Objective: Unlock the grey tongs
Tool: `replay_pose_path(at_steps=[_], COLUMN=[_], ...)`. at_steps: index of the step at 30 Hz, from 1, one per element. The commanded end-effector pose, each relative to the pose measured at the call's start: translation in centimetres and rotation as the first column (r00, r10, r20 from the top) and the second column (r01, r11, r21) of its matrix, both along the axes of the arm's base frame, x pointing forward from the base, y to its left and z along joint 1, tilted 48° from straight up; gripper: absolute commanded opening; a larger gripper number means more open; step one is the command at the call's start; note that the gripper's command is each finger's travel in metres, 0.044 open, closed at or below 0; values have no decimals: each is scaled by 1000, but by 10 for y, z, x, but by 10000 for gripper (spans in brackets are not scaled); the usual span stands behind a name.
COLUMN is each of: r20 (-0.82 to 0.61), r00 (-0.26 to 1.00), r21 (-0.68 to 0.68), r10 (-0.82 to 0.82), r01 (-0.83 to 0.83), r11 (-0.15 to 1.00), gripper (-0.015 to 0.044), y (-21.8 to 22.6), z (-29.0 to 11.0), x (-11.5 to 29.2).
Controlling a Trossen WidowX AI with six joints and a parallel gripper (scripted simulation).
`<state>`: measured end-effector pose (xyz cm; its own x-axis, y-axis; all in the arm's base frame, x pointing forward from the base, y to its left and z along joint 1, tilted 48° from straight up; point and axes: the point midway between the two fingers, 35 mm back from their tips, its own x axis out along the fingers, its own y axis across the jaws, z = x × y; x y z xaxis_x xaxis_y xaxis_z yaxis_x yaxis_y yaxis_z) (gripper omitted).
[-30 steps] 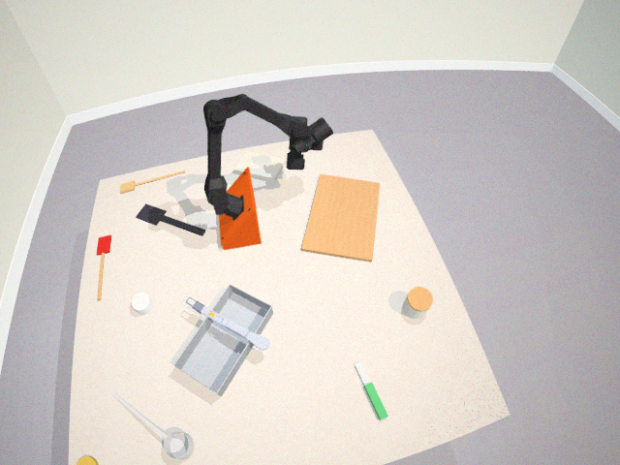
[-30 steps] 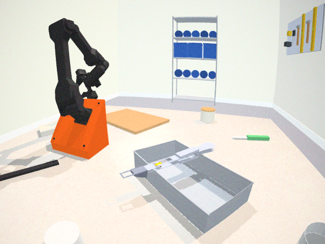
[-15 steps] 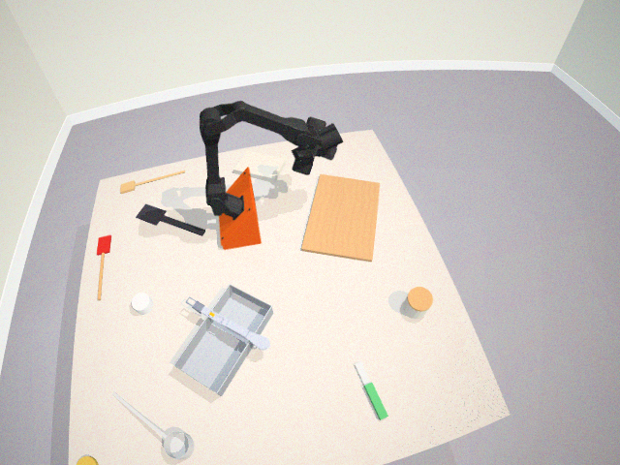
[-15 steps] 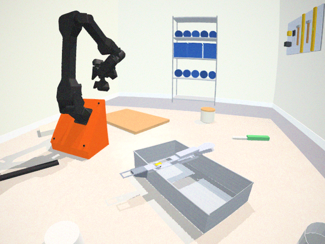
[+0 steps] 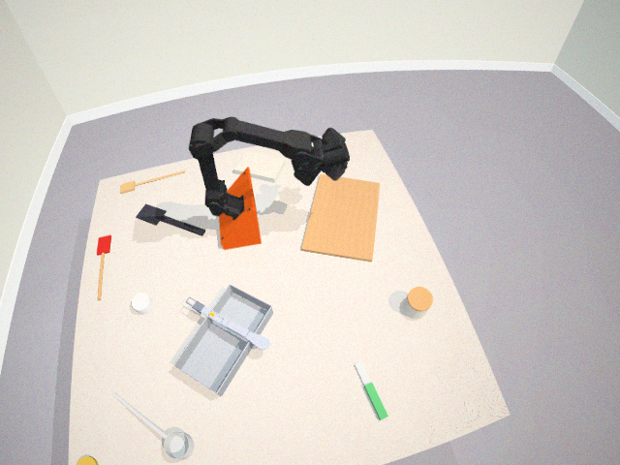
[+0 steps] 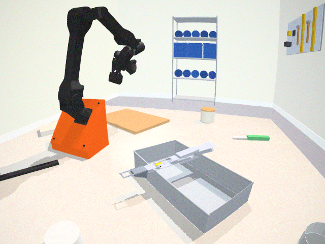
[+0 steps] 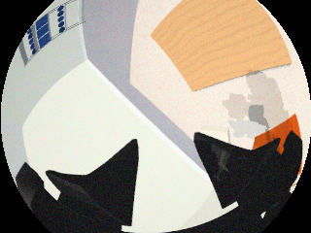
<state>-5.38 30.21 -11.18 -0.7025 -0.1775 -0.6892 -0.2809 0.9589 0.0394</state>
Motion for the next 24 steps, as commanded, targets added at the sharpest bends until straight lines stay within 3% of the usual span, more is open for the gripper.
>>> replay_pose_path(at_steps=[1, 7, 13, 19, 24], r20=[67, 256, 462, 653, 797], r00=[994, 917, 729, 461, 185], r21=[-42, -140, -207, -196, -125], r10=[-90, -305, -505, -601, -575], r01=[93, 347, 642, 869, 982], r11=[995, 927, 738, 454, 143], gripper=[260, 260, 260, 260, 260], y=[8, 9, -9, -51, -103], z=[3, 16, 35, 62, 90], x=[30, 110, 198, 280, 341])
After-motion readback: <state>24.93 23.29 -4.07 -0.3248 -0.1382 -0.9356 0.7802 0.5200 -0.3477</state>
